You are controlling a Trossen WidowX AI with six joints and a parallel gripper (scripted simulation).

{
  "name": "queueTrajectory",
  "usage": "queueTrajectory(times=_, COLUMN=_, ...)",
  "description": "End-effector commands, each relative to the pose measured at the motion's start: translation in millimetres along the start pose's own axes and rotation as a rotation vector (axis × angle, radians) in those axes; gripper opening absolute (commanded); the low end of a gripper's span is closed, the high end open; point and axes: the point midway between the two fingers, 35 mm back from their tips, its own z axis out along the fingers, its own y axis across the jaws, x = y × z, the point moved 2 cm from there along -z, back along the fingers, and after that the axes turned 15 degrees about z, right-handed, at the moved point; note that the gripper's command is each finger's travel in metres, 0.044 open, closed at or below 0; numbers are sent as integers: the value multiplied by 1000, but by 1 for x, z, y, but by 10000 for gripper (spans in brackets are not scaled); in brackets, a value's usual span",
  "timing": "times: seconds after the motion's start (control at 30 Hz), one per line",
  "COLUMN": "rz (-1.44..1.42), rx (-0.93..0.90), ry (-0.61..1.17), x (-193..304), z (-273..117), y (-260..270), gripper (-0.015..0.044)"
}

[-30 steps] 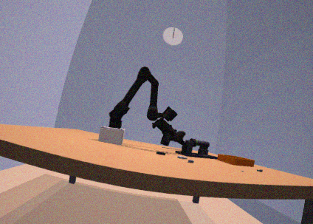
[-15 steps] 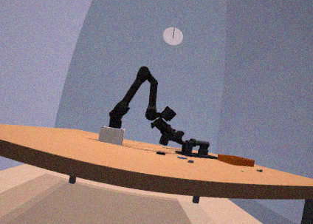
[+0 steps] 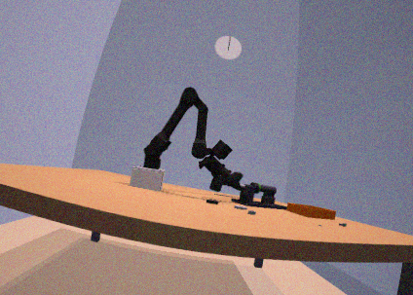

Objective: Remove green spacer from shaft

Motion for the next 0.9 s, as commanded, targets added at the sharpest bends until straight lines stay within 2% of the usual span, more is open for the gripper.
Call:
queueTrajectory(times=0.0, rz=-3, rx=-1, ry=0, x=-1, z=-1, y=0, gripper=0)
queueTrajectory(times=0.87, rz=-3, rx=-1, ry=-1, x=-2, z=-3, y=0, gripper=0)
